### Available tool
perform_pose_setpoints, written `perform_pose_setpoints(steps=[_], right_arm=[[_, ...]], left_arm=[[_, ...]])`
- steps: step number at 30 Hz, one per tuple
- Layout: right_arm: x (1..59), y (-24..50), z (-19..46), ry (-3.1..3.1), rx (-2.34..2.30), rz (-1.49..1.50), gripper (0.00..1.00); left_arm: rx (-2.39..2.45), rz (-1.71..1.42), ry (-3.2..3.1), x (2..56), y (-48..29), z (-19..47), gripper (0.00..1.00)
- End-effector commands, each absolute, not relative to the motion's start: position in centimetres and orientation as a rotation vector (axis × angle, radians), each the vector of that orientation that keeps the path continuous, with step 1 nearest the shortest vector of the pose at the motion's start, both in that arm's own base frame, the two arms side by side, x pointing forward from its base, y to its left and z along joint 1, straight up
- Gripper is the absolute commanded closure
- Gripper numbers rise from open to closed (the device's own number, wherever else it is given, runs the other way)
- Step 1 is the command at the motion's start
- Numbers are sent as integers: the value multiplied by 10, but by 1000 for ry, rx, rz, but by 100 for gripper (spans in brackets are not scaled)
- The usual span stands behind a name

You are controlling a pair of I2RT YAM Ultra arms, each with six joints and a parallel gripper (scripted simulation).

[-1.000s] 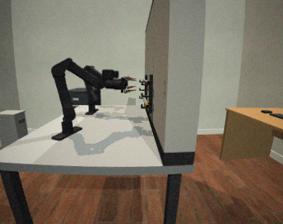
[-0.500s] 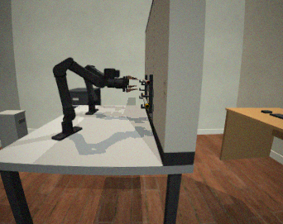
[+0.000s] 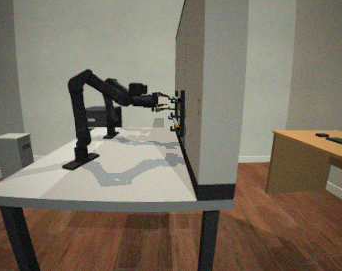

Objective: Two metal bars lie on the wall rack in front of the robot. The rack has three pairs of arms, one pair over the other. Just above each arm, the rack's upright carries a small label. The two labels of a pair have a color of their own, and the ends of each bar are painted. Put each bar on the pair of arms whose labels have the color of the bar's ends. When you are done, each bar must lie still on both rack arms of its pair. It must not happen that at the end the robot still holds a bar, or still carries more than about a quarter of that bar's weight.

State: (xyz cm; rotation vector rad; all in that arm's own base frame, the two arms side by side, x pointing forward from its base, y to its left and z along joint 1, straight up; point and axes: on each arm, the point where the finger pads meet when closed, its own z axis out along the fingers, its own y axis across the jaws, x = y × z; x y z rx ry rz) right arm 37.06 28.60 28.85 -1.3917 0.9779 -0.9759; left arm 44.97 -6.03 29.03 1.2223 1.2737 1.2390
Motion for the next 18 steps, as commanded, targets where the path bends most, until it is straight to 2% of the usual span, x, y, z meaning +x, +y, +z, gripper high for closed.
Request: perform_pose_setpoints(steps=[1,18], right_arm=[[379,289,308,967,-1343,-967,36],[398,296,309,966,-1343,-967,36]], left_arm=[[1180,1252,1250,459,-58,308,36],[1180,1252,1250,480,-56,309,36]])
